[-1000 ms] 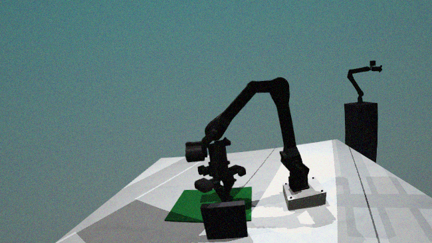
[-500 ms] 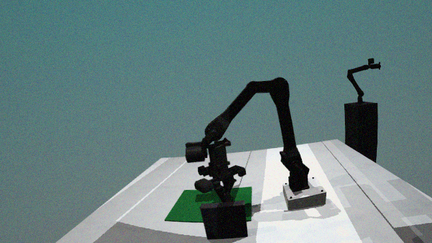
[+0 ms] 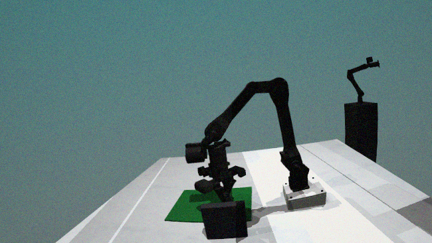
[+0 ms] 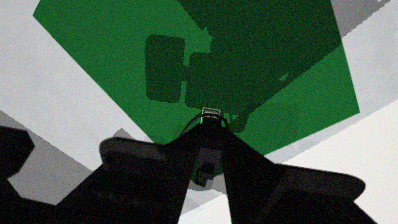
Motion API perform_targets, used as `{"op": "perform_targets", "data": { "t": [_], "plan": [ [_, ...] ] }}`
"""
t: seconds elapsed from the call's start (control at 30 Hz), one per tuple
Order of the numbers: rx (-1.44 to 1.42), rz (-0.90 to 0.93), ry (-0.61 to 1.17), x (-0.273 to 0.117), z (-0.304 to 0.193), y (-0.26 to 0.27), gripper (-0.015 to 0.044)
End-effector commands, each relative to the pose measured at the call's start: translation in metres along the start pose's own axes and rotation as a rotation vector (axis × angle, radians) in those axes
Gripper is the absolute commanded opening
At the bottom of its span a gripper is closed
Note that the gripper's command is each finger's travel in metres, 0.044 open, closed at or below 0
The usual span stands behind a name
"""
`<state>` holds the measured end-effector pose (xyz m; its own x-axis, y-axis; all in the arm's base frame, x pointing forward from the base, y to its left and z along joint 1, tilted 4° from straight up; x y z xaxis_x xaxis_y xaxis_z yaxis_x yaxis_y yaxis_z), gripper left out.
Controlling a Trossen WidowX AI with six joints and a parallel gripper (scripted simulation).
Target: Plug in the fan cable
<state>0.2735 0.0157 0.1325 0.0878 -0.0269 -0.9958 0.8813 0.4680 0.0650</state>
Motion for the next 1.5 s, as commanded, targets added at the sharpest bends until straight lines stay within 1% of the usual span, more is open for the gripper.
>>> {"op": "perform_targets", "data": {
  "t": [0.0, 1.23, 1.47],
  "plan": [
    [-0.005, -0.001, -0.002, 0.001, 0.0, 0.0, 0.0],
    [-0.005, -0.001, -0.002, 0.018, 0.0, 0.0, 0.0],
    [-0.001, -0.001, -0.002, 0.015, 0.0, 0.0, 0.0184]
  ]
}}
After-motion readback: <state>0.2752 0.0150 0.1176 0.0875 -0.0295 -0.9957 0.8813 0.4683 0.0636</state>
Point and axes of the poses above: the point midway between the two fingers, 35 mm back from their tips, its own x axis out along the fingers, its own y axis across the jaws, z = x × y, the point moved 8 cm from there along -x, back along the fingers, and after that the axes turned 15 degrees about x, right-handed, at the moved point
